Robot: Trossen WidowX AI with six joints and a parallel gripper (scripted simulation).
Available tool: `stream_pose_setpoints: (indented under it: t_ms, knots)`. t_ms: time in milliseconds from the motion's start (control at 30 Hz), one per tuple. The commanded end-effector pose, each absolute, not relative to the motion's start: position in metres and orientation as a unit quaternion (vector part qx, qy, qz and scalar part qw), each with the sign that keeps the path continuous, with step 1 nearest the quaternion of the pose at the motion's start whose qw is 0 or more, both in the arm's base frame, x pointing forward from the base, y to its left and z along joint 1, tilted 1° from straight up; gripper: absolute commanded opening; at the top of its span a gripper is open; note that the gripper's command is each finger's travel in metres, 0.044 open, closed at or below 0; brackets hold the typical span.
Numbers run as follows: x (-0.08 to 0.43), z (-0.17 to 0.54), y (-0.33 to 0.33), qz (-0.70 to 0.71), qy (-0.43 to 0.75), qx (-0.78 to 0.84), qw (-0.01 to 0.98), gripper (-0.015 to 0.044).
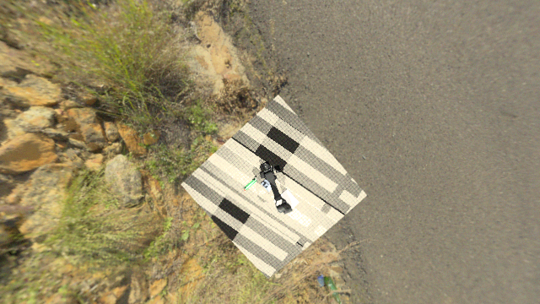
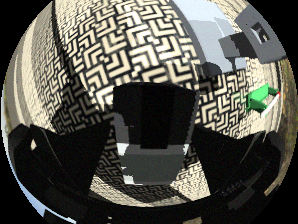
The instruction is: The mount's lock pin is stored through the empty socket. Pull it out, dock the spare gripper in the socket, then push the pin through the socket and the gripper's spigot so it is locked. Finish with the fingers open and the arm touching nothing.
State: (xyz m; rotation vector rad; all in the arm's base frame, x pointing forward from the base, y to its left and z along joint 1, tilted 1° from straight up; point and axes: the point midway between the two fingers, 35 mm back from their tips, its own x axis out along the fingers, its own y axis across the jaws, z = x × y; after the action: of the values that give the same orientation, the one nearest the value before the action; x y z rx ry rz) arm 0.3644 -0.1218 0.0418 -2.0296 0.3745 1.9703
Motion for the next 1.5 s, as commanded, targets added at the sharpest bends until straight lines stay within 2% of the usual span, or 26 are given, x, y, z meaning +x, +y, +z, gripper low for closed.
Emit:
stream_pose_setpoints:
  t_ms: [0,800,1467]
  knots:
    - [0.364,0.044,-0.122,0.683,0.130,-0.704,0.144,0.0440]
    - [0.357,0.095,-0.120,0.696,0.128,-0.691,0.146,0.0440]
    - [0.358,0.098,-0.120,0.697,0.128,-0.690,0.146,0.0440]
